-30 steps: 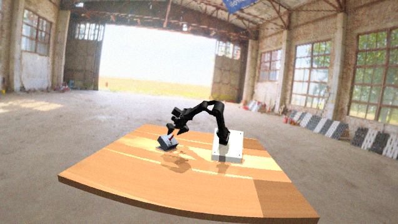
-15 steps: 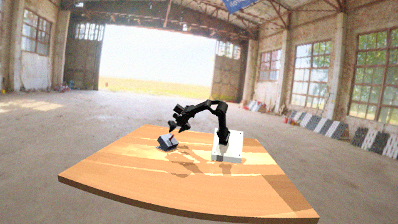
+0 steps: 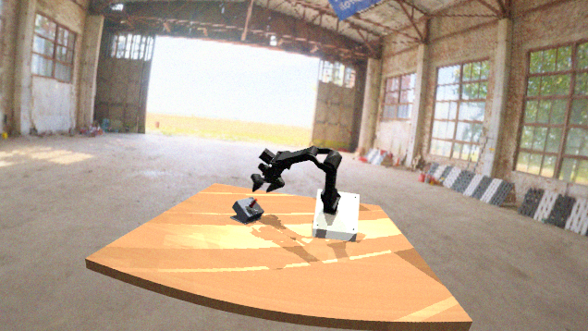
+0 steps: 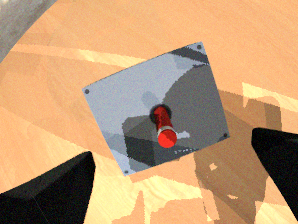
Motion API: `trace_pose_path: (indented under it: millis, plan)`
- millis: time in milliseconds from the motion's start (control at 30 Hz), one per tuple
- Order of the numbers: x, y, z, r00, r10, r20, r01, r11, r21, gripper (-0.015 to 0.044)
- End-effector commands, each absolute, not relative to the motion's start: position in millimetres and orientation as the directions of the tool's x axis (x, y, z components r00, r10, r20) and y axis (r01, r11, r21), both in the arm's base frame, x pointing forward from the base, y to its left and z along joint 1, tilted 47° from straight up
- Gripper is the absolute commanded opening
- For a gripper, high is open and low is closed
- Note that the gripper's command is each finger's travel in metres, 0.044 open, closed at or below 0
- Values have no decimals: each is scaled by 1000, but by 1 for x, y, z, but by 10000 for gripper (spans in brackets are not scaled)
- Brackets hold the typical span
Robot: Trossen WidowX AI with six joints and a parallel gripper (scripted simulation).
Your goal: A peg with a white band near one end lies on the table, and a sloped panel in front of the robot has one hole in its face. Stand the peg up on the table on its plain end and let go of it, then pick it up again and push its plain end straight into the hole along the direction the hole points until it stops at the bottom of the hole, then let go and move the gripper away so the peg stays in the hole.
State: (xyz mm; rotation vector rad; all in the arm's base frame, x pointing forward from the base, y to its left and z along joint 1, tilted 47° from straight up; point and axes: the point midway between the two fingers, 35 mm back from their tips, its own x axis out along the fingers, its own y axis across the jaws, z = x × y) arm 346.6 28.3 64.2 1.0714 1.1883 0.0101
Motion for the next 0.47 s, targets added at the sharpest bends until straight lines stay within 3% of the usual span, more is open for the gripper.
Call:
trace_pose_path:
  millis: [0,433]
  plan:
    - [344,25,70,433,522,-735,502,538,678,440]
    - [337,17,80,433,522,-735,502,538,677,440]
